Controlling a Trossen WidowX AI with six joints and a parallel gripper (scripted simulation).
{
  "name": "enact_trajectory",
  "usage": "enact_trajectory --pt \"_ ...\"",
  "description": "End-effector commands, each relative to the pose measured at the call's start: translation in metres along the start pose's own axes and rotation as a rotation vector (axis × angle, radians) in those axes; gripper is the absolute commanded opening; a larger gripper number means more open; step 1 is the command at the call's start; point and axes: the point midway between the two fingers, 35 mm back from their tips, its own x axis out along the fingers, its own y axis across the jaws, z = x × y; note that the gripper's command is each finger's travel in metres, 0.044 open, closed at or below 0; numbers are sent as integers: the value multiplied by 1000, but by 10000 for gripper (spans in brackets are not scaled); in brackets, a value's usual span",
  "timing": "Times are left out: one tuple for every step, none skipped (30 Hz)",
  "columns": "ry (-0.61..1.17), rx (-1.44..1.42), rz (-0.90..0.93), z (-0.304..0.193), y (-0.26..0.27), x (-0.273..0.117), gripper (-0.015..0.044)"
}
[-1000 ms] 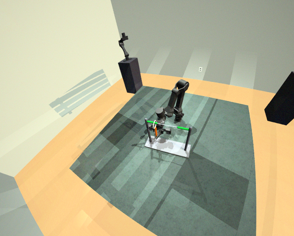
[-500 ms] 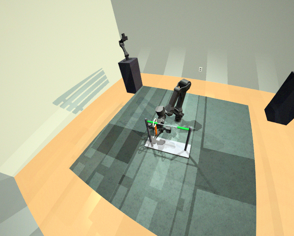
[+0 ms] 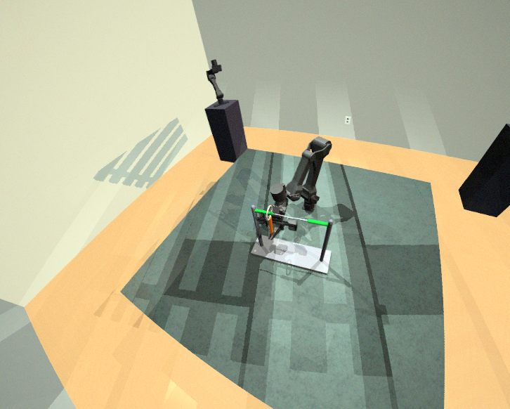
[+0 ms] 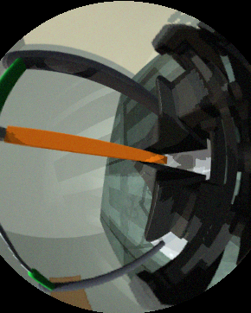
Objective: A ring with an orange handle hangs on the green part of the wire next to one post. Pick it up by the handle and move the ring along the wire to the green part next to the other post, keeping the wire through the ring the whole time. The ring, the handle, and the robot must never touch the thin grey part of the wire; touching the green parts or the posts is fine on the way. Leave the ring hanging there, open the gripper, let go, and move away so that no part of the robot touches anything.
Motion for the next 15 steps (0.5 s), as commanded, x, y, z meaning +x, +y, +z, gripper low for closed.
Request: enact_trajectory --pt "1 -1 -3 0 3 0 -150" --pt "2 -1 -3 0 4 0 -150" --pt "2 -1 -2 0 5 0 -150" --pt "2 0 -2 0 6 0 -150" --pt "2 0 -2 0 7 0 -150" --pt "2 0 -1 0 8 0 -150" --pt "3 0 -1 0 9 0 -150" --pt "3 0 0 0 10 0 -150" --pt "3 0 0 0 11 0 -150" --pt "4 0 0 0 12 0 -150" --pt "6 0 0 0 12 0 -150" --pt "11 0 1 0 12 -1 -150" --pt "16 0 1 0 12 -1 -150" --pt "22 0 1 0 13 -2 -150" --pt "31 0 1 0 13 -3 -150"
